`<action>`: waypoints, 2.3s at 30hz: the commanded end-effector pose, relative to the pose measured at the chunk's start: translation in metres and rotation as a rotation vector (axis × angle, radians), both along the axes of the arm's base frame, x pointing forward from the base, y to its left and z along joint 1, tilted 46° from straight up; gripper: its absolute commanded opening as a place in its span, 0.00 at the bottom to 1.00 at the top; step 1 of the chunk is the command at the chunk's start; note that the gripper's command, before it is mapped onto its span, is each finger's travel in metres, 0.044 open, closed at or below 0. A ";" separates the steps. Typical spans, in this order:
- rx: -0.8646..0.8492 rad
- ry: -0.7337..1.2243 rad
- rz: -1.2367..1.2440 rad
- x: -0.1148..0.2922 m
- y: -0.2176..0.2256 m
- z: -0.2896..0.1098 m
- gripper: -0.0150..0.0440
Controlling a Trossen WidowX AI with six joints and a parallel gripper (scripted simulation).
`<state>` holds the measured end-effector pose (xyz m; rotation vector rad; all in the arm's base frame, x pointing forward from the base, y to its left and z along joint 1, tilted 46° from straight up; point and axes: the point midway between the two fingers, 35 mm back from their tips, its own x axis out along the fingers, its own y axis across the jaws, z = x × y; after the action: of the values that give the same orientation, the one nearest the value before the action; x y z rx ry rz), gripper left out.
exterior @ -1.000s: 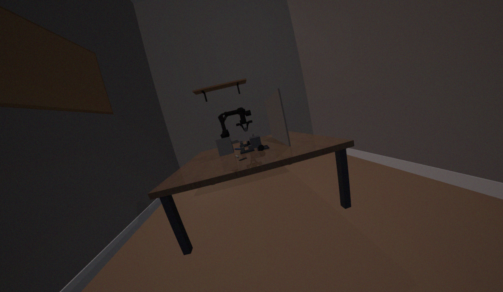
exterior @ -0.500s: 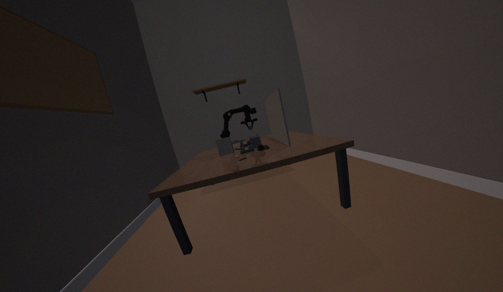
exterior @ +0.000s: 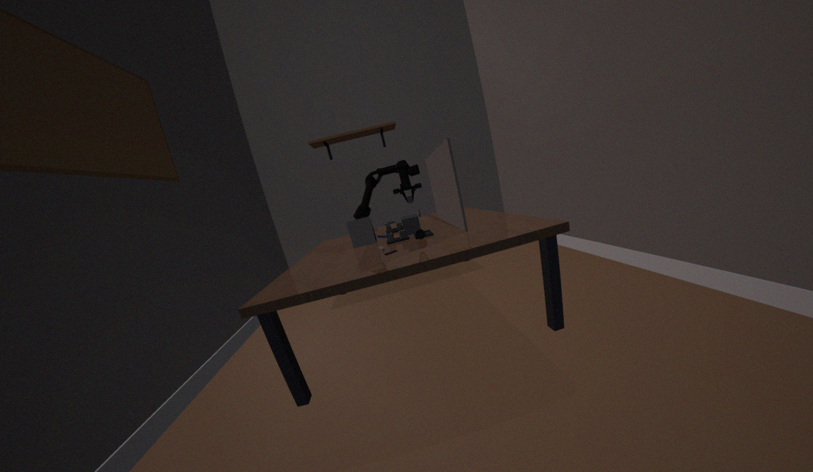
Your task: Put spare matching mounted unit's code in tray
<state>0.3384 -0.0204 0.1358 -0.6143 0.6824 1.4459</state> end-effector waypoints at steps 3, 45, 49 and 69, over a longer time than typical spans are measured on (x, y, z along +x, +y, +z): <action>-0.010 -0.013 0.002 0.012 -0.029 -0.022 0.25; 0.038 -0.074 0.075 0.000 -0.182 -0.199 0.25; 0.038 -0.074 0.075 0.000 -0.181 -0.199 0.25; 0.036 -0.074 0.075 0.004 -0.170 -0.213 0.25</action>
<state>0.3411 -0.1918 -0.0755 -0.6698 0.5799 1.5001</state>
